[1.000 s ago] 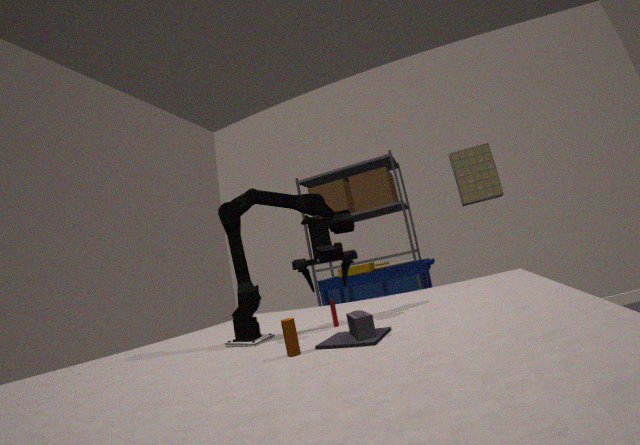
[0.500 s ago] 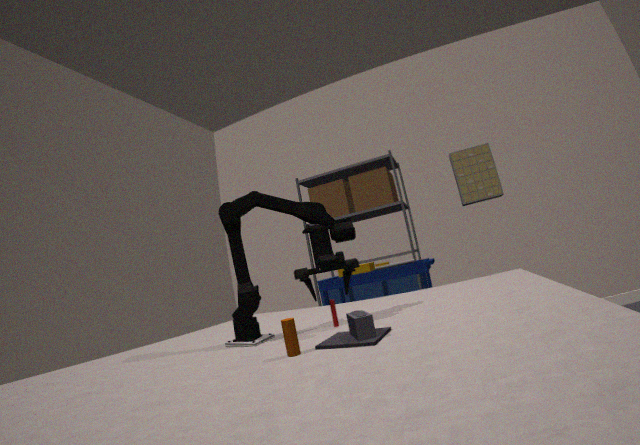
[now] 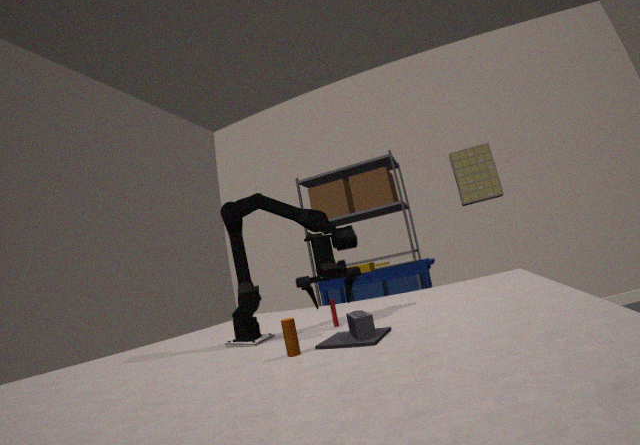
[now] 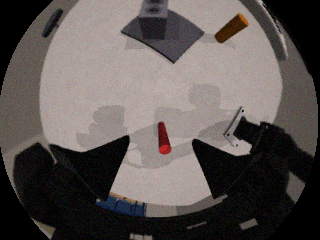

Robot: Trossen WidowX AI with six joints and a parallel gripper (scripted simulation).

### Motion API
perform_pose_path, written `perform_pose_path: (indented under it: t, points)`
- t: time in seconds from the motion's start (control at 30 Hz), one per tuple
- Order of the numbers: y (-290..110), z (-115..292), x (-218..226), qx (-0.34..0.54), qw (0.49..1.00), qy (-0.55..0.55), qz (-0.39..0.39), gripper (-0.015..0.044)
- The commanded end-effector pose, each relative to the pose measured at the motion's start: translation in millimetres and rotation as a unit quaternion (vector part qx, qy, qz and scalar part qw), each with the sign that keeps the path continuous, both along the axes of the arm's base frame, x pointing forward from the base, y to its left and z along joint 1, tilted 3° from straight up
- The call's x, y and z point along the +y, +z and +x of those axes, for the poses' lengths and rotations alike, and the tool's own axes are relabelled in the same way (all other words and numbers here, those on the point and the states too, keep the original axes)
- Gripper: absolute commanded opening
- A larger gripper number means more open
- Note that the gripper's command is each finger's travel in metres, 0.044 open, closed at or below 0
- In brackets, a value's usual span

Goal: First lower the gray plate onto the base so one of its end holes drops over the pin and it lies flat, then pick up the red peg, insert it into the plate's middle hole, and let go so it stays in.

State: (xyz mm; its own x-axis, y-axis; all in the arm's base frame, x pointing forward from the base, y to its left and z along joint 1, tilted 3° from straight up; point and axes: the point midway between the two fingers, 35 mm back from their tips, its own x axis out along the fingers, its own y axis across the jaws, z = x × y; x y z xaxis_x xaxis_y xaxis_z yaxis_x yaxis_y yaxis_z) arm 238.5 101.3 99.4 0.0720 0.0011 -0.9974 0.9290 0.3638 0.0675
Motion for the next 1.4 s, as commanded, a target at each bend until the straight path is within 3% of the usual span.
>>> perform_pose_path:
  t: [0.0, 0.33, 0.87, 1.37]
  points:
    - [-7.1, -0.5, -0.8, 0.002, 1.0, -0.001, -0.002, 0.044]
    - [-20.7, -0.6, -1.2, 0.002, 1.0, -0.001, -0.002, 0.044]
    - [-20.7, -0.6, -1.2, 0.002, 1.0, -0.001, -0.002, 0.002]
    - [-20.7, -0.6, -1.2, 0.002, 1.0, -0.001, -0.002, 0.0]
